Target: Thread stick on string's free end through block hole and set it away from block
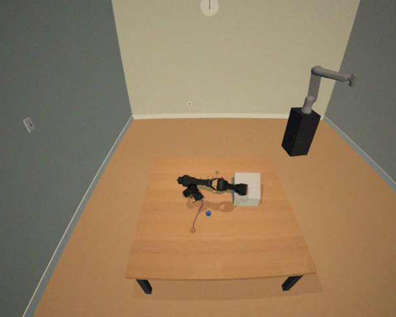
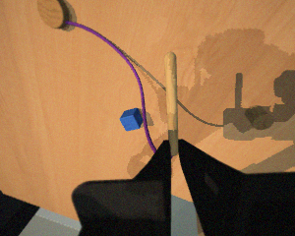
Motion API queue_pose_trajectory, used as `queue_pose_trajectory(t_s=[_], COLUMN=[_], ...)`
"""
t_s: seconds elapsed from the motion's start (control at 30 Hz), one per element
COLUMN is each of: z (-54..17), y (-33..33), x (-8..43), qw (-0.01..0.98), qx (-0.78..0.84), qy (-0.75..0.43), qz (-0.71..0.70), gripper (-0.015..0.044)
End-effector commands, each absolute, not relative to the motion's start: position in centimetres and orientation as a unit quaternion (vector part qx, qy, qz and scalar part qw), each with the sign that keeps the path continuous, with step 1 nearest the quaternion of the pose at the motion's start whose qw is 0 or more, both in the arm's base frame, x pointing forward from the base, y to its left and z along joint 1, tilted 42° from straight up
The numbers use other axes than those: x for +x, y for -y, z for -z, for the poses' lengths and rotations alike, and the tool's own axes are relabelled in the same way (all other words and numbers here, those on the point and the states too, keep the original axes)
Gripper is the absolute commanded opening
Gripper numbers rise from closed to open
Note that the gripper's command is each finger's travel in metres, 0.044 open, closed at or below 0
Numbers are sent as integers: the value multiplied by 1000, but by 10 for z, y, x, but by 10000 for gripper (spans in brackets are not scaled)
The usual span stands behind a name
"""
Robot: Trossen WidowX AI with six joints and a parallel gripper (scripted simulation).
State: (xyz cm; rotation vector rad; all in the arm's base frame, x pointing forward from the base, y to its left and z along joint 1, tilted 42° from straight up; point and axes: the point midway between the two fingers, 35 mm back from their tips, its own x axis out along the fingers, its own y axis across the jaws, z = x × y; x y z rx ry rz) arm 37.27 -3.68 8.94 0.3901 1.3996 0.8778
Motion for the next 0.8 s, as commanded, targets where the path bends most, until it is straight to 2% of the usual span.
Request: queue_pose_trajectory(t_s=[0.0, 0.77], z=[-90, -90], y=[38, 39], x=[373, 375], qw=[672, 675], qx=[131, -136], qy=[-591, -373], qz=[-427, -622], gripper=[0, 0])
